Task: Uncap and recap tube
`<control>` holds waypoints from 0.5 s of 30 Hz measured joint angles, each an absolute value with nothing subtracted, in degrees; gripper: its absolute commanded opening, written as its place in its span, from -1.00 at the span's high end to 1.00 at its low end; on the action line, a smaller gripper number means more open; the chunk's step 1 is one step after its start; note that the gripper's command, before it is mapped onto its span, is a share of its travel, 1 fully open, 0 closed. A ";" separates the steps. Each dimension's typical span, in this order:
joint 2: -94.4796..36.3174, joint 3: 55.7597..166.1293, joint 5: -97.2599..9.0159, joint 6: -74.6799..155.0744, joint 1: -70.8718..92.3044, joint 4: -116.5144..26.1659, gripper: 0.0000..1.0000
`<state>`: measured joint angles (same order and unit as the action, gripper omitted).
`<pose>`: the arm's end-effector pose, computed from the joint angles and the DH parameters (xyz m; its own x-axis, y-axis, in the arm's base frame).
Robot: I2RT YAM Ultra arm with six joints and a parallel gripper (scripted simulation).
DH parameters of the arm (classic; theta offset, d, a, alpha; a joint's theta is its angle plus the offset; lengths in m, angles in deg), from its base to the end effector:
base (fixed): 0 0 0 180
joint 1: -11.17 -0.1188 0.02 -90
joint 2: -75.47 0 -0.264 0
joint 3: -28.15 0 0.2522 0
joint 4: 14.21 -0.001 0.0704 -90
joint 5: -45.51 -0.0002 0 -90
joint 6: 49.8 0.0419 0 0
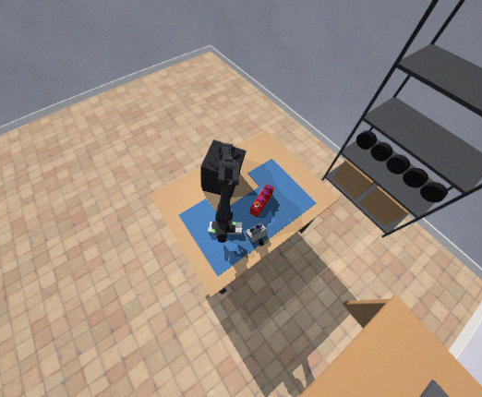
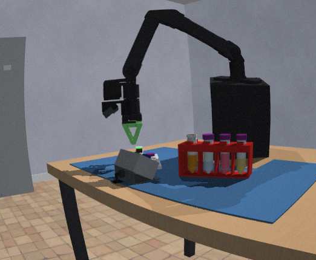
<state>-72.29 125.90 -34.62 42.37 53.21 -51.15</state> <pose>0.3108 -0.2692 -0.0451 -0.7164 0.6962 -0.0467 0.6806 0.7119 0.1731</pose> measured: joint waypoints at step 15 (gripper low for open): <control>-64.71 117.59 -34.33 38.13 58.26 -51.06 0.06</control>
<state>-64.71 117.59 -34.33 38.13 58.26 -51.06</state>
